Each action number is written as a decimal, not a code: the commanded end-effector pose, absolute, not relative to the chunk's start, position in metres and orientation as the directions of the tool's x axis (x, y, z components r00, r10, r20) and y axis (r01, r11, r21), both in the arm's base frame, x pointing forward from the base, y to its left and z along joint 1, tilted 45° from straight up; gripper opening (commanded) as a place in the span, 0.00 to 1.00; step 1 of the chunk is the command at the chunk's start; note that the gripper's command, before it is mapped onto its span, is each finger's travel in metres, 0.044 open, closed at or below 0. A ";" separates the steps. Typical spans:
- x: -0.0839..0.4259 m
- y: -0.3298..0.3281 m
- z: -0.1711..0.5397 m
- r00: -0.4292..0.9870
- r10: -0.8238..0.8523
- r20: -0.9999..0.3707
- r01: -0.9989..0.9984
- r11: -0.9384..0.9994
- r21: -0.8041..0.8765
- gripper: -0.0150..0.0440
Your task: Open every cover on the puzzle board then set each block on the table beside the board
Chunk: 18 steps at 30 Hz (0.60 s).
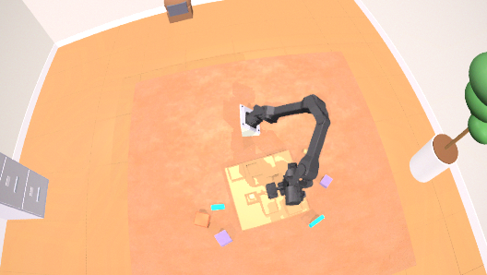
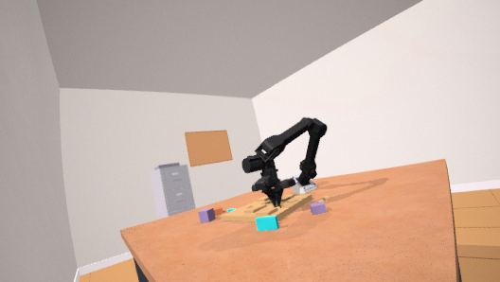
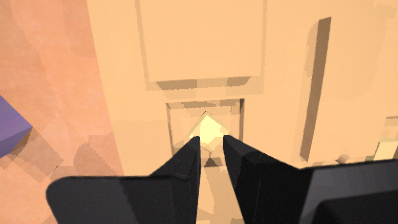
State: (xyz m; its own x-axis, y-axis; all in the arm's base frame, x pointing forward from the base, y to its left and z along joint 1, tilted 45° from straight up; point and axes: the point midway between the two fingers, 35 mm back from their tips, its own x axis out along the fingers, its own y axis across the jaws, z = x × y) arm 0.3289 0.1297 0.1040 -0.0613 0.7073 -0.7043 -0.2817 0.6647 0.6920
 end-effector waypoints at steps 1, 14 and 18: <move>0.331 0.126 0.108 -0.058 0.707 -0.705 -0.350 0.647 0.678 0.50; 0.333 0.112 0.122 -0.058 0.707 -0.705 -0.630 0.522 0.575 0.50; 0.333 0.108 0.126 -0.058 0.707 -0.705 -0.704 0.471 0.531 0.50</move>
